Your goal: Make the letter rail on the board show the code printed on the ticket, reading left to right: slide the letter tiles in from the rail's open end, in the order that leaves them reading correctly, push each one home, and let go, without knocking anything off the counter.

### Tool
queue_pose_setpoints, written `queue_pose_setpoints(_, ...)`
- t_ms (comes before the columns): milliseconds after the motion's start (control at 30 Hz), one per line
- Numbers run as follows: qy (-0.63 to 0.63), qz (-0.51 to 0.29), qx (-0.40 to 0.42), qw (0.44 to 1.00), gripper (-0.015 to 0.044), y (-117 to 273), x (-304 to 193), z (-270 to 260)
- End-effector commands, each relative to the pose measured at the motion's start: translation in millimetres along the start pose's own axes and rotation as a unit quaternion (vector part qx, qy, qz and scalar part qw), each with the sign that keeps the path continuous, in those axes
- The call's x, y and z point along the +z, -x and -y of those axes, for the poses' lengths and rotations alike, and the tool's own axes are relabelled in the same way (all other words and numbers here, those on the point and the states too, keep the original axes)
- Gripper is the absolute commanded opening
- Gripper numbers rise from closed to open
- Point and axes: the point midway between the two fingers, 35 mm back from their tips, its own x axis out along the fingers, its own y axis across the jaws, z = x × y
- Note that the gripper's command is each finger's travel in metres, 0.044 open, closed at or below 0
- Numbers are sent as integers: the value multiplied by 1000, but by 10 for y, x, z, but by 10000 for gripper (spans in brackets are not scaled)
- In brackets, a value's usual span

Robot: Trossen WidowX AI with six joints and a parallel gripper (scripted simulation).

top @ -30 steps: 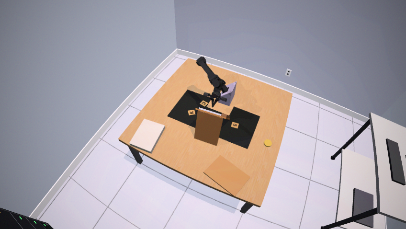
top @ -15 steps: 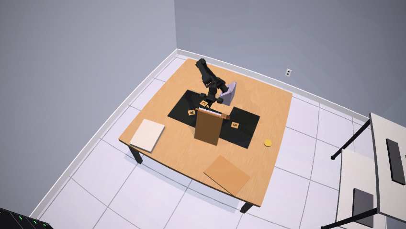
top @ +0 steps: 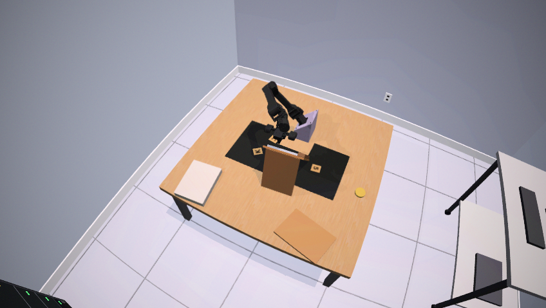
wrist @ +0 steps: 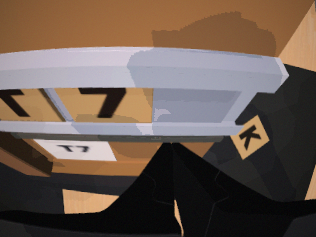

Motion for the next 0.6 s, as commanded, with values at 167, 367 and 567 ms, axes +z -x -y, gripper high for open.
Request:
queue_pose_setpoints(167,0,-3,1,1000,0,-41,29,-11)
queue_pose_setpoints(367,0,-3,1,1000,0,-64,48,-14)
queue_pose_setpoints(567,0,-3,1,1000,0,-86,68,-14)
